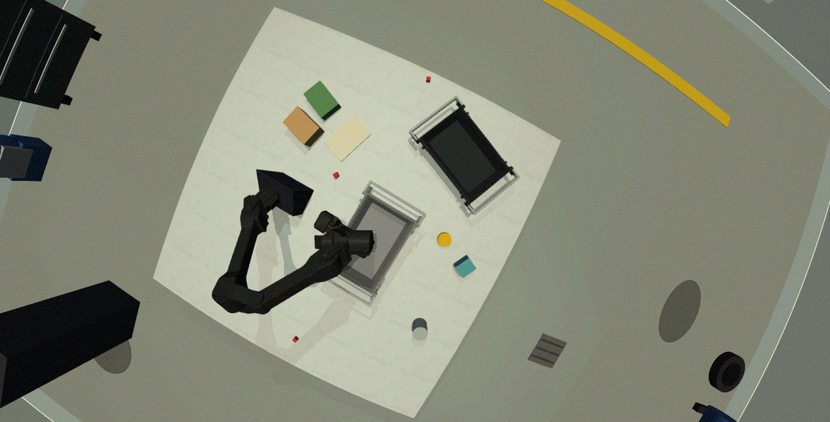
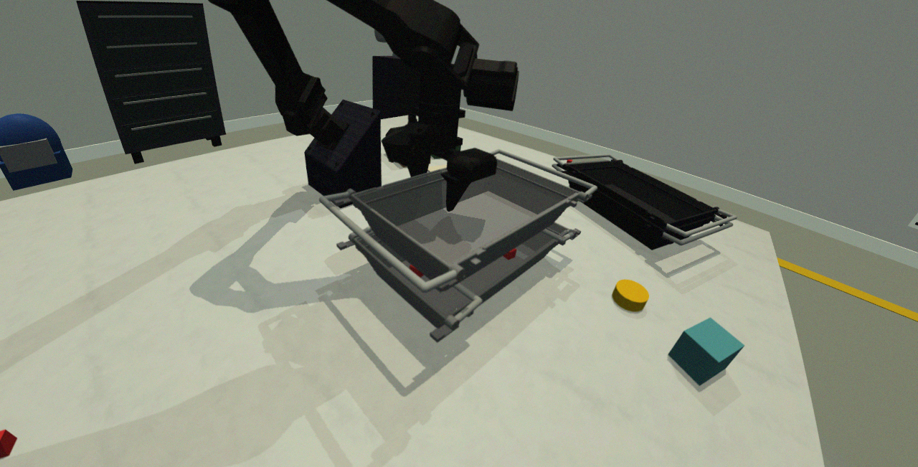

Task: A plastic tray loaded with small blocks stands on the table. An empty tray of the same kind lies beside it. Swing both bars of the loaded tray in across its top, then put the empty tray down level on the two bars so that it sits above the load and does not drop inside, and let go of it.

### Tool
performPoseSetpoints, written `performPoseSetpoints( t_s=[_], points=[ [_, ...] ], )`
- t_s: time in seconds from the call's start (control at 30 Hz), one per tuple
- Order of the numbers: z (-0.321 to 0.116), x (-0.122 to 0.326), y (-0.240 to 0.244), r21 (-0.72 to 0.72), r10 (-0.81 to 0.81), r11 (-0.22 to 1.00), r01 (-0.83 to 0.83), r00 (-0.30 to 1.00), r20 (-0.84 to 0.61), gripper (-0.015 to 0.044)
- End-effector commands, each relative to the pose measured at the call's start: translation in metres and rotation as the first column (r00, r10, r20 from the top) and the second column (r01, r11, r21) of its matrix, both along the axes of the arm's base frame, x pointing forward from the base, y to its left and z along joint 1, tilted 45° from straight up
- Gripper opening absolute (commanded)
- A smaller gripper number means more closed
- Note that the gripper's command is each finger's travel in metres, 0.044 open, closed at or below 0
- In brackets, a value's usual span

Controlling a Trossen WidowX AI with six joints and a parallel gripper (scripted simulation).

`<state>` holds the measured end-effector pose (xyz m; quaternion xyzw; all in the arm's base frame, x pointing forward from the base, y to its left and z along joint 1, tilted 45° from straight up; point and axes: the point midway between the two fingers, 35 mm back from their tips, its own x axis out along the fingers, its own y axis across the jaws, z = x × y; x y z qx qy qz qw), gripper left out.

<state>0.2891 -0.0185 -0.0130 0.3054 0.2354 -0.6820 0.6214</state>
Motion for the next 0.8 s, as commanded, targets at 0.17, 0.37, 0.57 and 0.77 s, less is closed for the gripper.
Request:
performPoseSetpoints(
  t_s=[0.17, 0.37, 0.57, 0.77],
  points=[
    [0.0, 0.0, 0.0, 0.0, 0.0, 1.0, 0.0, 1.0, 0.0, 0.044],
    [0.004, 0.001, 0.005, 0.002, 0.0, 1.0, 0.0, 1.0, 0.0, 0.044],
    [0.026, 0.007, 0.03, 0.007, 0.002, 1.0, -0.002, 1.0, -0.002, 0.044],
    [0.055, 0.008, 0.058, 0.009, 0.001, 1.0, -0.001, 1.0, -0.006, 0.044]
  ],
)
